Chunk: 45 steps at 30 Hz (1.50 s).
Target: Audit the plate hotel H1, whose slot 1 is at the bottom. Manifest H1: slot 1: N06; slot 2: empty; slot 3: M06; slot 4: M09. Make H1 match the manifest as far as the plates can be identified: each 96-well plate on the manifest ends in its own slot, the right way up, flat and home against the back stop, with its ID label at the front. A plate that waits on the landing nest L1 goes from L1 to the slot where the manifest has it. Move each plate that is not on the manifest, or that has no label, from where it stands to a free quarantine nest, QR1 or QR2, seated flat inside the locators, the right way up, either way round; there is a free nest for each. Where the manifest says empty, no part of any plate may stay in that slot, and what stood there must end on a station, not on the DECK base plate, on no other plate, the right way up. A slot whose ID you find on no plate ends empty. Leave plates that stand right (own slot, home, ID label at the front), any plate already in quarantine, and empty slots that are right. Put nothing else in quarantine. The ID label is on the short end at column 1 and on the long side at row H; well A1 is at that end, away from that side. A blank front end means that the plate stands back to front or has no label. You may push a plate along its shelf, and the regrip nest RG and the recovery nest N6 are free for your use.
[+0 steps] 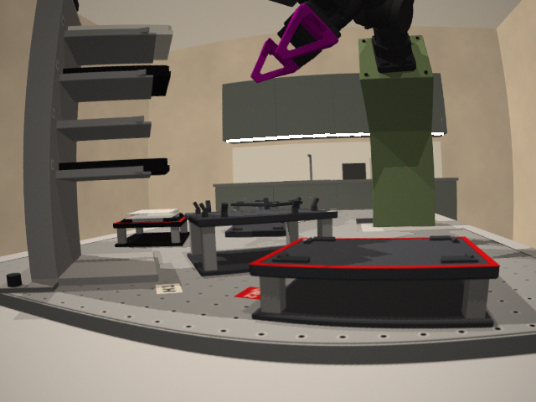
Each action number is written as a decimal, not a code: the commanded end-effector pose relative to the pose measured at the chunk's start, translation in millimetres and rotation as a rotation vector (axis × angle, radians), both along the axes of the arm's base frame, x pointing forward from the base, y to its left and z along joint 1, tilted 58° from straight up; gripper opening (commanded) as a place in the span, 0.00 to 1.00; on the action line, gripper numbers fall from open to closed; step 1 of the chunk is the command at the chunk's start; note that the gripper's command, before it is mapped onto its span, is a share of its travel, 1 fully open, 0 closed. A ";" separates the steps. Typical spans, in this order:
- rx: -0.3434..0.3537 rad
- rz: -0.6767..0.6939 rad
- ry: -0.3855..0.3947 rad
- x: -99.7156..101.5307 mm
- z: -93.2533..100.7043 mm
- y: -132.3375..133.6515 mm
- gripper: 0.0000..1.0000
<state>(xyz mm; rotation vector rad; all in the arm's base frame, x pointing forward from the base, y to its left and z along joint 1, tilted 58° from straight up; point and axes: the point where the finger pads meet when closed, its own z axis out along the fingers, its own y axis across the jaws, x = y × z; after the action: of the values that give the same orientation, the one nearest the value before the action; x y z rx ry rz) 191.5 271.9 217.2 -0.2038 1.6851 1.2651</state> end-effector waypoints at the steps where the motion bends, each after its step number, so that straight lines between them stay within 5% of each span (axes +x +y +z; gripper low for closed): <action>1: 0.004 0.010 -0.005 -2.8 -6.8 8.0 1.00; 45: -0.005 -0.008 0.007 42.1 11.4 32.1 1.00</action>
<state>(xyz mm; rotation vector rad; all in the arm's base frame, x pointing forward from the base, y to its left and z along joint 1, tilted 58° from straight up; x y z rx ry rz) 223.8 303.4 225.3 -0.2136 1.6907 1.2686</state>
